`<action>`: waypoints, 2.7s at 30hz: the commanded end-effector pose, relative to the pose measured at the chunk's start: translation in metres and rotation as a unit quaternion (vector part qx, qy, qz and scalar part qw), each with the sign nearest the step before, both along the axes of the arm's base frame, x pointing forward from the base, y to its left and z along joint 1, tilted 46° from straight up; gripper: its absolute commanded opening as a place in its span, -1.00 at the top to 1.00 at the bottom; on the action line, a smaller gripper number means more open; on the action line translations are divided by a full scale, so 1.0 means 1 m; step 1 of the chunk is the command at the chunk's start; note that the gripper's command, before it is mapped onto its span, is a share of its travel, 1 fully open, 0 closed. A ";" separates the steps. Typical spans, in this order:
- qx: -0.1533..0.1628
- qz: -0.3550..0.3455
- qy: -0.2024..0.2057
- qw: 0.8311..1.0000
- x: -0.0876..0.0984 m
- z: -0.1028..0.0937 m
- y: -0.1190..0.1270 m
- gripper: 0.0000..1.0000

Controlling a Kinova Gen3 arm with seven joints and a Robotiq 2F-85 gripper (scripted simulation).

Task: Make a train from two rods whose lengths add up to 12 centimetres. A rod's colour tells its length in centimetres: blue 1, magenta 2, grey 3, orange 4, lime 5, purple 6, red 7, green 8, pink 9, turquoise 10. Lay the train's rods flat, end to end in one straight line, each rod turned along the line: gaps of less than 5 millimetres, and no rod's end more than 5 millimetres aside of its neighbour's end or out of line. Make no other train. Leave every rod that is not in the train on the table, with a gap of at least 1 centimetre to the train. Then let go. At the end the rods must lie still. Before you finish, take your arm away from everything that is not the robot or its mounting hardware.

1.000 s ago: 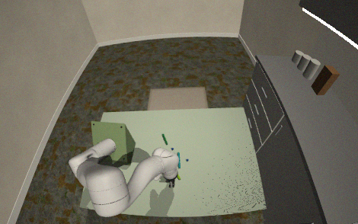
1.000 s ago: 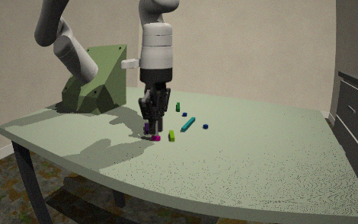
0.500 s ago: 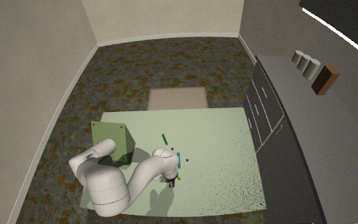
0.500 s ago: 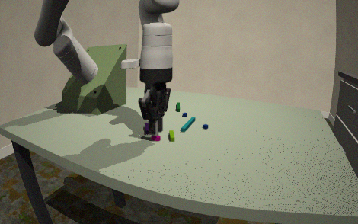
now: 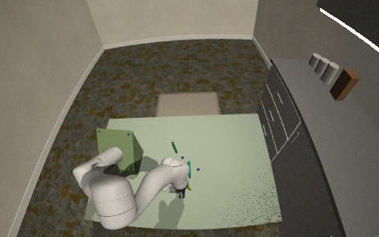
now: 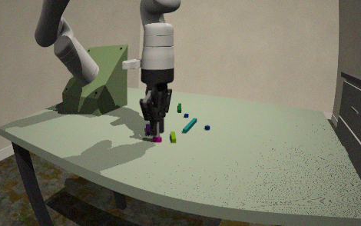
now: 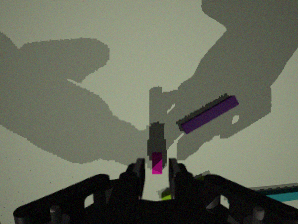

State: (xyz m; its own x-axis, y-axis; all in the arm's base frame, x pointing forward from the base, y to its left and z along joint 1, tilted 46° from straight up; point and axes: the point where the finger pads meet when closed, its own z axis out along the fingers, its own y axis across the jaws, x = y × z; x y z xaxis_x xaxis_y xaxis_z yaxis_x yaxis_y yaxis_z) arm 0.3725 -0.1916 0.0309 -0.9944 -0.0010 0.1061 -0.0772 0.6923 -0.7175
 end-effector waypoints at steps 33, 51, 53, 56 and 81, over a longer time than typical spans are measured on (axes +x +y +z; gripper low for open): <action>0.001 0.000 -0.001 1.000 0.000 -0.010 -0.006 0.52; 0.001 0.000 -0.002 1.000 0.000 -0.013 -0.010 0.52; 0.001 0.000 -0.002 1.000 0.000 -0.013 -0.010 0.52; 0.001 0.000 -0.002 1.000 0.000 -0.013 -0.010 0.52; 0.001 0.000 -0.002 1.000 0.000 -0.013 -0.010 0.91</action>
